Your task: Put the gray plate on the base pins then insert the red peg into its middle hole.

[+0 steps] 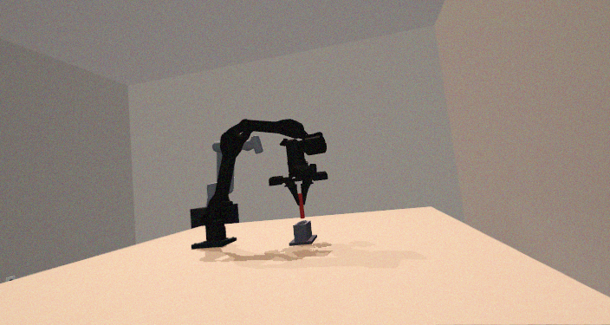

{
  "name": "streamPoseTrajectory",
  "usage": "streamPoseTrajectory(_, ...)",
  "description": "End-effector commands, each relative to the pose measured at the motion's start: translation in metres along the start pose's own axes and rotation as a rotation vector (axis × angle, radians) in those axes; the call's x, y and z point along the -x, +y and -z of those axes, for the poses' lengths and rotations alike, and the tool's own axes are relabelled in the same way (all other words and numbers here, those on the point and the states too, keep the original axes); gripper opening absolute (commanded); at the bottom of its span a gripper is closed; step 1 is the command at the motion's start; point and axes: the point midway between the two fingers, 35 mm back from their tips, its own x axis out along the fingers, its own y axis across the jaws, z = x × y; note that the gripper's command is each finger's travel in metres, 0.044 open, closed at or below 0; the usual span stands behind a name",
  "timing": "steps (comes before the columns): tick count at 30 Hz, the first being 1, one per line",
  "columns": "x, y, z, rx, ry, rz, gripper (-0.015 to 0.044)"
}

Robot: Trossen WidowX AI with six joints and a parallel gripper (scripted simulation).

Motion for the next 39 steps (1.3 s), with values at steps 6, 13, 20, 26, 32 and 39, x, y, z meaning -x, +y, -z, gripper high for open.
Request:
streamPoseTrajectory(6, -0.0149, -0.0030, 0.0031, 0.004, 0.004, 0.008, 0.0000)
streamPoseTrajectory(13, -0.0167, -0.0030, 0.0032, 0.005, 0.004, 0.009, 0.0000)
streamPoseTrajectory(20, -0.0156, -0.0023, 0.0028, 0.005, 0.003, 0.005, 0.0000)
streamPoseTrajectory(26, -0.0143, -0.0015, 0.0024, 0.004, 0.001, 0.002, 0.0000)
streamPoseTrajectory(32, -0.0156, -0.0026, 0.0035, 0.004, 0.001, 0.002, 0.0000)
streamPoseTrajectory(39, -0.0156, -0.0023, 0.0040, 0.004, 0.001, 0.002, 0.0000)
